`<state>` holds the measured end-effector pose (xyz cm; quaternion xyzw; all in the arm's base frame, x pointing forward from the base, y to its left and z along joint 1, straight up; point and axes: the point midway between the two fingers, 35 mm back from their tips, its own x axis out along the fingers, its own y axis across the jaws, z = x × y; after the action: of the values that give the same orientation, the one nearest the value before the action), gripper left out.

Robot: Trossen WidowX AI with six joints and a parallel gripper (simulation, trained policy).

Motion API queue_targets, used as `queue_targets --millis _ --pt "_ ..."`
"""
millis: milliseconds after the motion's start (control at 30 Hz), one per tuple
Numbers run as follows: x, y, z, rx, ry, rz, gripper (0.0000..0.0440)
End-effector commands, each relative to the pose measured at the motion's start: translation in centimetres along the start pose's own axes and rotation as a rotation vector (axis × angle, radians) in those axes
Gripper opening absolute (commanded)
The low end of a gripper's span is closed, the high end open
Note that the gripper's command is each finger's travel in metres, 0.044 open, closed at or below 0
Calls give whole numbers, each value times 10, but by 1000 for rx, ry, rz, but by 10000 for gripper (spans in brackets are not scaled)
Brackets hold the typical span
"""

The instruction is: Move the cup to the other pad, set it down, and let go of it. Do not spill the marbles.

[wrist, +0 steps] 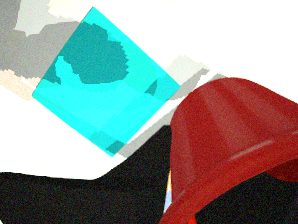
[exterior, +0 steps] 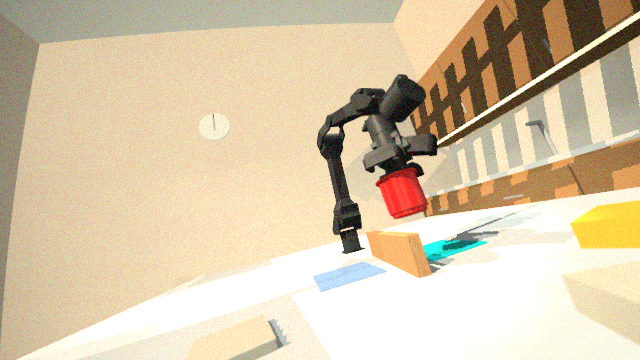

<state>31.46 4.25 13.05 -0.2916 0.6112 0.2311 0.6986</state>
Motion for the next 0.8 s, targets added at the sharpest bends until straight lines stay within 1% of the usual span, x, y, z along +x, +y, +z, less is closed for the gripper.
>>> queue_targets --millis 0,400,767 --pt "2 11 10 -16 -14 3 0" --pt "14 46 30 -66 -35 11 0" --pt "36 71 28 -72 -24 12 0"
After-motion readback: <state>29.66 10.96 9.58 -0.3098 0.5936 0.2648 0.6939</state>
